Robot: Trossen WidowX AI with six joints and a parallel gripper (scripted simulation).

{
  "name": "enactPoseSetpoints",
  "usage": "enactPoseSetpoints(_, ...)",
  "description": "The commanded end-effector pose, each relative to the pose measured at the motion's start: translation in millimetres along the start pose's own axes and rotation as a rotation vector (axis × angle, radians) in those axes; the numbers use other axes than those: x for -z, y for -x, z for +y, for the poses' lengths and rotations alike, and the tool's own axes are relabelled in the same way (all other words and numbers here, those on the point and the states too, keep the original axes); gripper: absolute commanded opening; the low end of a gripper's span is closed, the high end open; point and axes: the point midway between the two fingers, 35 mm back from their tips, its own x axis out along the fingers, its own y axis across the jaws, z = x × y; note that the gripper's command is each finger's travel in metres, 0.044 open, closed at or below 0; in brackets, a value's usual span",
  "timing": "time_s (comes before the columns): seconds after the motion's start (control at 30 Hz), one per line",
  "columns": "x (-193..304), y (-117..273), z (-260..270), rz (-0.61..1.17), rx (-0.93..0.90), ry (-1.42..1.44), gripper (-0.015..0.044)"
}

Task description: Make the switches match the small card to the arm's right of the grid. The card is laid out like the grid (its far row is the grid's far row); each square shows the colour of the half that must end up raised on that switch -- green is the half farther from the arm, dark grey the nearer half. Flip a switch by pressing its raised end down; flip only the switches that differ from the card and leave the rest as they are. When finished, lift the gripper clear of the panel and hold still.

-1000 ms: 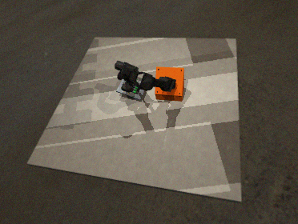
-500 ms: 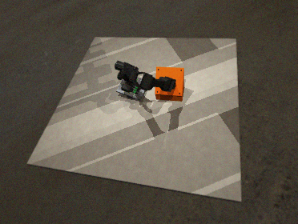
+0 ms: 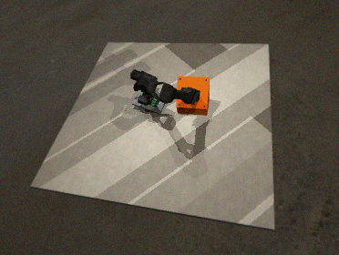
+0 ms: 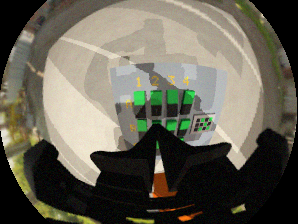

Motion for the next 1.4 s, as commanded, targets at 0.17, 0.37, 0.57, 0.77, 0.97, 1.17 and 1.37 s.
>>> enactPoseSetpoints(0.17,0,-2,-1,0.001,0.004,-0.003,0.0000)
enactPoseSetpoints(0.37,0,-2,-1,0.001,0.004,-0.003,0.0000)
enactPoseSetpoints(0.57,0,-3,-1,0.001,0.004,-0.003,0.0000)
enactPoseSetpoints(0.77,-1,21,-2,-0.008,0.005,-0.001,0.0000)
enactPoseSetpoints(0.97,3,61,-1,-0.023,0.007,-0.004,0.0000)
enactPoseSetpoints(1.17,3,62,-43,-0.024,0.009,-0.003,0.0000)
enactPoseSetpoints(1.37,1,27,-43,0.001,0.008,-0.002,0.0000)
